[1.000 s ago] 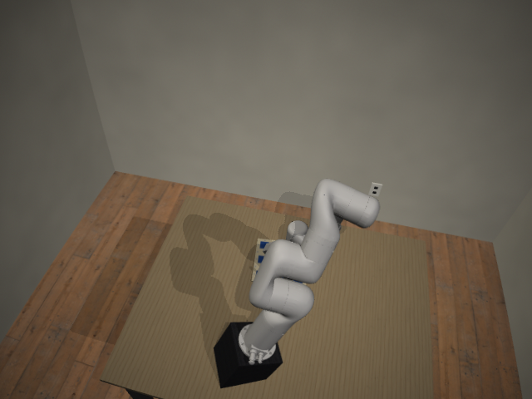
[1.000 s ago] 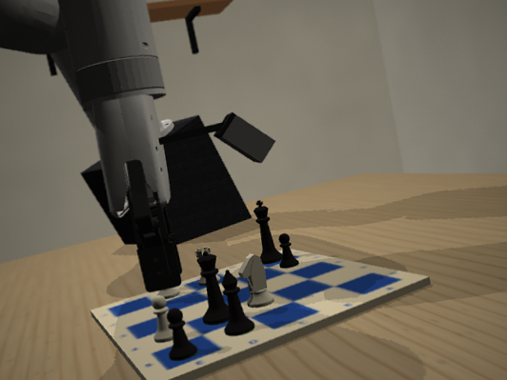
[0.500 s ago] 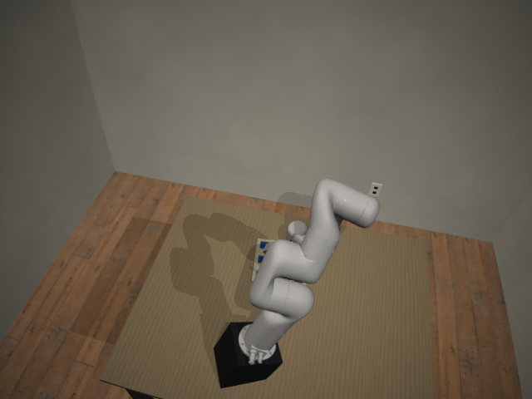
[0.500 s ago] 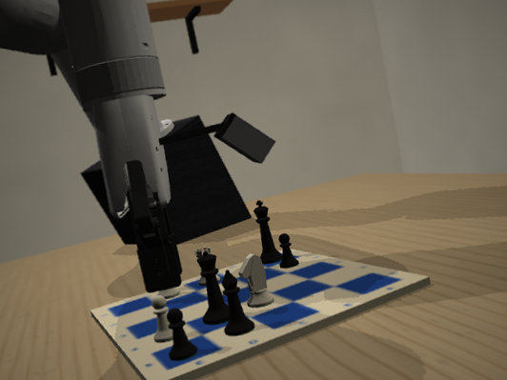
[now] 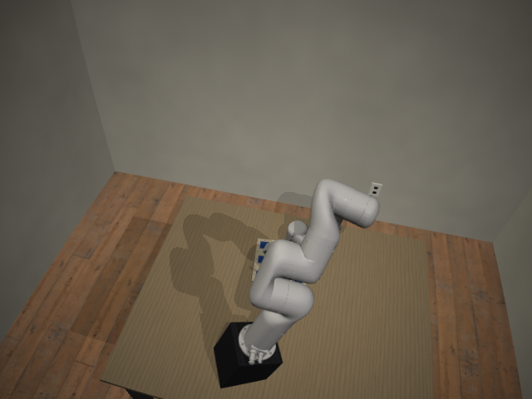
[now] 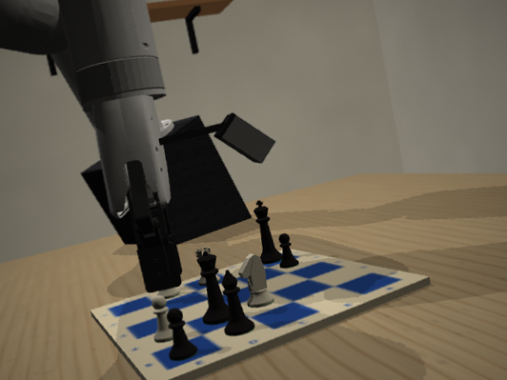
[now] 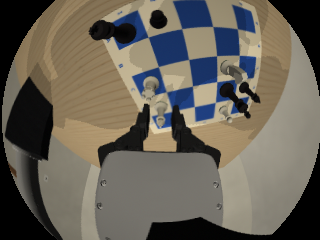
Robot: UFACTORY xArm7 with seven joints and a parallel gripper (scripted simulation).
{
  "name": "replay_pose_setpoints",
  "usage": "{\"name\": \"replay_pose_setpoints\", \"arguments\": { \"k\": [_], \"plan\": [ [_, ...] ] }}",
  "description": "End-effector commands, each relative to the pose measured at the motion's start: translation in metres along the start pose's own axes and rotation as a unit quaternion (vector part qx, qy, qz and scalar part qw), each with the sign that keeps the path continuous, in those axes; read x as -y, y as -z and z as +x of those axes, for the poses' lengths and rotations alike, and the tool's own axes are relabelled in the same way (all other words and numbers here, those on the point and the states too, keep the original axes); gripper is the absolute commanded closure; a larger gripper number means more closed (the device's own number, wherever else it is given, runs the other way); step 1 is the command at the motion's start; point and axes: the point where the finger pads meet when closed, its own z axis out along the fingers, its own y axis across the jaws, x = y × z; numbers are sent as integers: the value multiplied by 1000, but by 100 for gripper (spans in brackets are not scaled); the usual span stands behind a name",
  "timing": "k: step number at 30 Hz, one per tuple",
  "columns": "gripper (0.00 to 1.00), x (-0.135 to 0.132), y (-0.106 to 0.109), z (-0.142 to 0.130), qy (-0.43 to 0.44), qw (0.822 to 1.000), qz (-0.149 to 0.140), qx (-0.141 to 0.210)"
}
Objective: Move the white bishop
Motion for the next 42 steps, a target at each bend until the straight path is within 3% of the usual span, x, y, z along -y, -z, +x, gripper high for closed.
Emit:
{"name": "replay_pose_setpoints", "arguments": {
  "k": [1, 2, 36, 42],
  "plan": [
    [63, -1, 1, 1, 0, 1000, -1, -1],
    [100, -1, 1, 1, 0, 1000, -1, -1],
    [100, -1, 1, 1, 0, 1000, -1, -1],
    [100, -1, 14, 1, 0, 1000, -1, -1]
  ]
}}
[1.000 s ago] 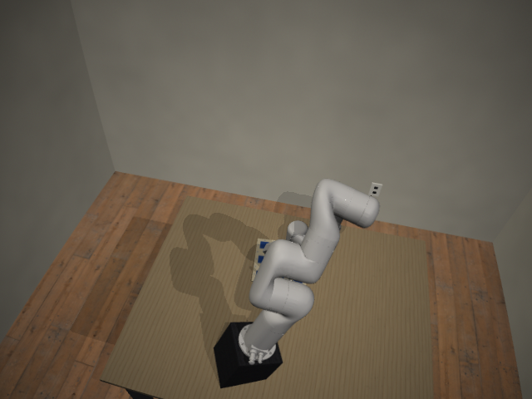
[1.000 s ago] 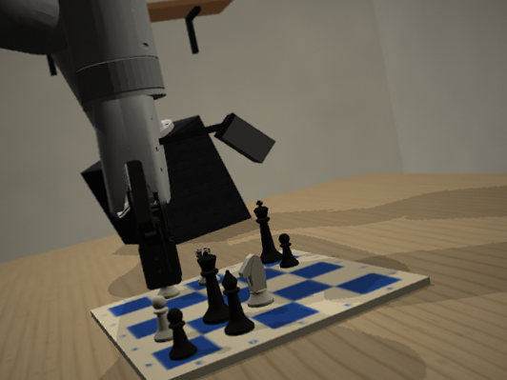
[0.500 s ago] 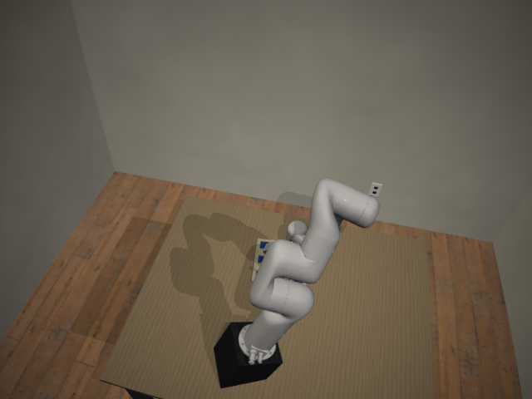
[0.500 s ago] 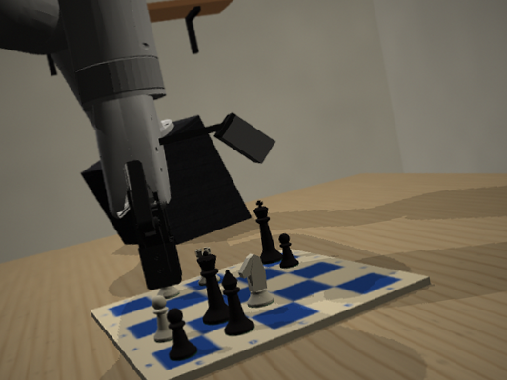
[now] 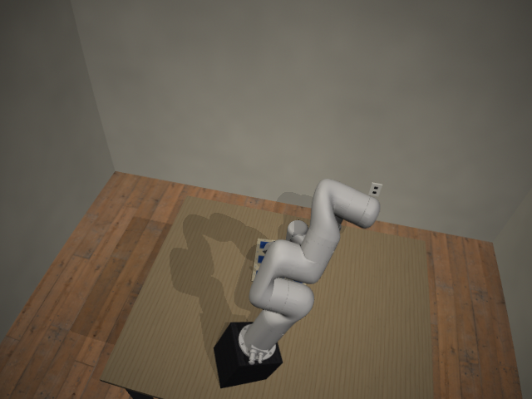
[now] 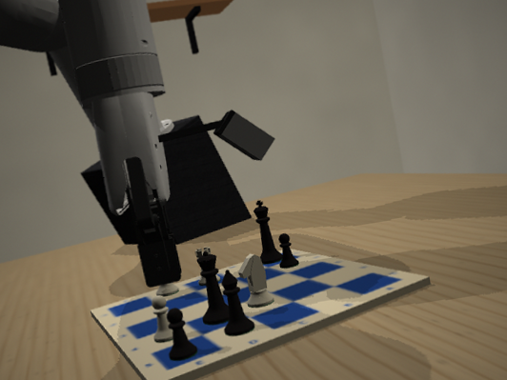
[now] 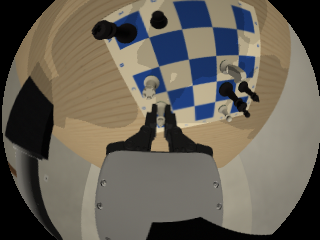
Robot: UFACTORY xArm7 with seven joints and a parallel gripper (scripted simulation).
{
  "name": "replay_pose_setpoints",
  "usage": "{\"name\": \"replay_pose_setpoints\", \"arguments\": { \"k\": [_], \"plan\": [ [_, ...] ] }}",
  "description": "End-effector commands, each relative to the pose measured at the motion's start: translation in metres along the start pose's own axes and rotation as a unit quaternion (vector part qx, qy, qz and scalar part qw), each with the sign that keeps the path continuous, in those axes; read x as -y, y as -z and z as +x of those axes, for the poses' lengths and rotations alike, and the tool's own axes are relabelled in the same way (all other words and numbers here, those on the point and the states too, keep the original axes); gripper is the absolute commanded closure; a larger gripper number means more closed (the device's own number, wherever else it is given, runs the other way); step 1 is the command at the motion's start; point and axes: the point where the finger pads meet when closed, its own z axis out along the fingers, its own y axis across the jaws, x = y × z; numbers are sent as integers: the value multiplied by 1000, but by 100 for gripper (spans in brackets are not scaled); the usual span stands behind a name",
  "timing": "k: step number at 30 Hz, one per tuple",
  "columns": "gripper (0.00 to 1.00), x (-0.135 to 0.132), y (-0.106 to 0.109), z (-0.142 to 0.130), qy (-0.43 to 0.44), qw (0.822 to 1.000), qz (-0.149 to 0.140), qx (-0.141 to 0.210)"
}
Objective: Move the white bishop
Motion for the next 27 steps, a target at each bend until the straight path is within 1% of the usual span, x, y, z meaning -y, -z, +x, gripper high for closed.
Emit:
{"name": "replay_pose_setpoints", "arguments": {
  "k": [1, 2, 4, 12, 16, 19, 27],
  "plan": [
    [100, -1, 16, 1, 0, 1000, -1, -1],
    [100, -1, 22, 1, 0, 1000, -1, -1],
    [100, -1, 22, 1, 0, 1000, -1, -1],
    [100, -1, 75, 1, 0, 1000, -1, -1],
    [100, -1, 93, 0, 0, 1000, -1, -1],
    [100, -1, 98, 0, 0, 1000, -1, -1],
    [100, -1, 98, 0, 0, 1000, -1, -1]
  ]
}}
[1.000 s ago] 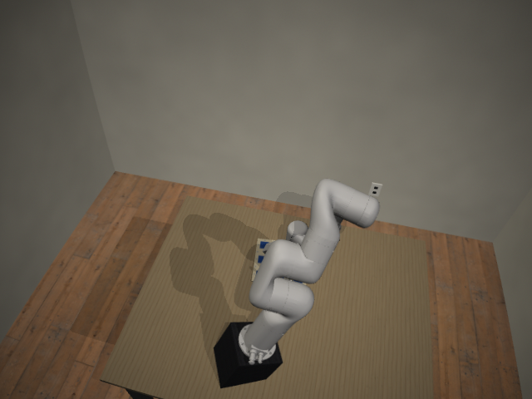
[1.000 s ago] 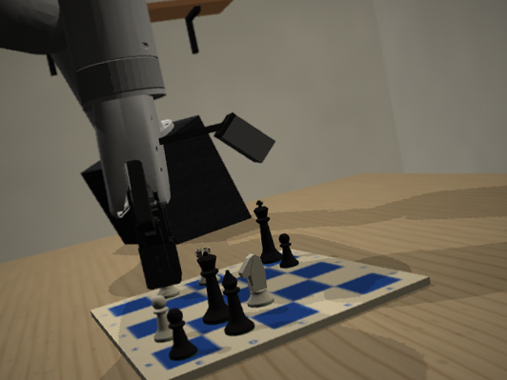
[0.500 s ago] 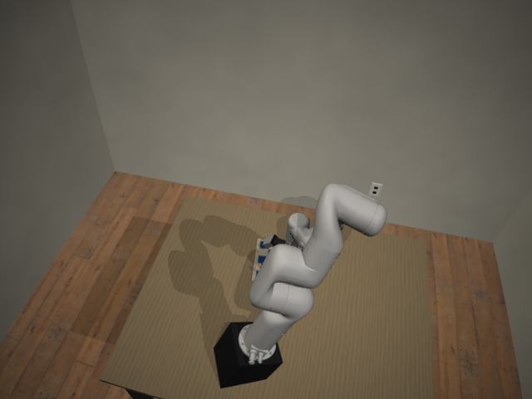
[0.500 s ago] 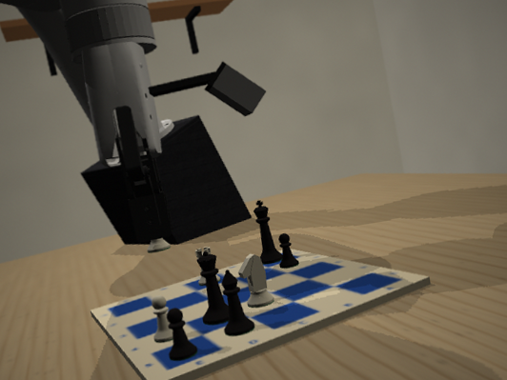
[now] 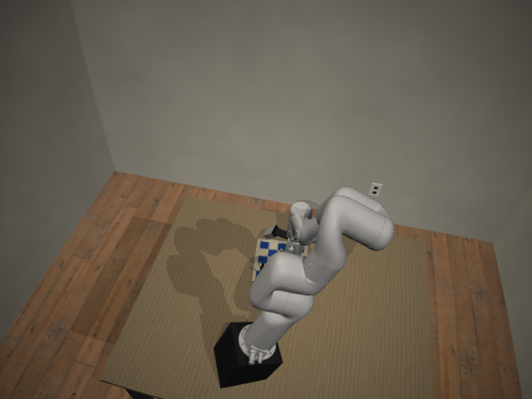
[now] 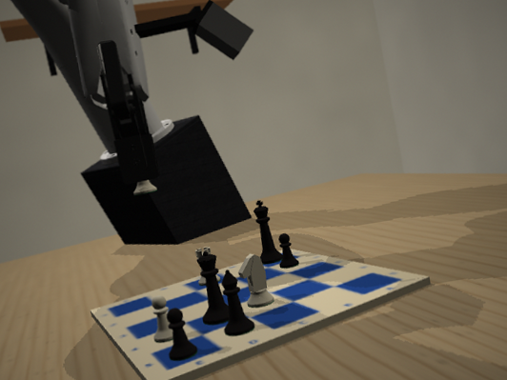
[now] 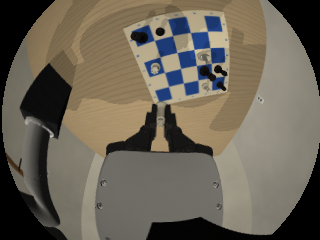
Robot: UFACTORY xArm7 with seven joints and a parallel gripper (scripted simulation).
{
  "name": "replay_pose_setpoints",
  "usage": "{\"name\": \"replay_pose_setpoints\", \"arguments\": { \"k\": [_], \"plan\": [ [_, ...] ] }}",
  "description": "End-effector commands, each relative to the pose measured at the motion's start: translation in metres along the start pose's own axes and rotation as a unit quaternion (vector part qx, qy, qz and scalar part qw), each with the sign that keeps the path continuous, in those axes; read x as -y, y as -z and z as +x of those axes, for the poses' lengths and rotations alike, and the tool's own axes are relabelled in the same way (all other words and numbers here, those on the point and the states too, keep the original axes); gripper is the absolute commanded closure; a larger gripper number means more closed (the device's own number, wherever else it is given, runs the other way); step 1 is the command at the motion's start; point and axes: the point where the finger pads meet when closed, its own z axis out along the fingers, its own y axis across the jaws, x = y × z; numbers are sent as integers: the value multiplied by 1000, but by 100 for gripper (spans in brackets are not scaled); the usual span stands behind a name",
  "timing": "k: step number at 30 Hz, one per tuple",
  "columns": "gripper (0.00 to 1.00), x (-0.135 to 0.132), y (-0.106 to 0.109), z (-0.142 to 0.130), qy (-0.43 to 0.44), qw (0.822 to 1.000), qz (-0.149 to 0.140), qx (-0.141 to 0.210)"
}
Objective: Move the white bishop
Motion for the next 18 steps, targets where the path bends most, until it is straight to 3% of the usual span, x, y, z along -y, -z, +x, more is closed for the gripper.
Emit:
{"name": "replay_pose_setpoints", "arguments": {
  "k": [1, 11, 18],
  "plan": [
    [100, -1, 2, 0, 0, 1000, 0, 0],
    [100, -6, 2, 2, 78, 997, 0, 0],
    [100, -20, 2, 10, 267, 964, -3, 2]
  ]
}}
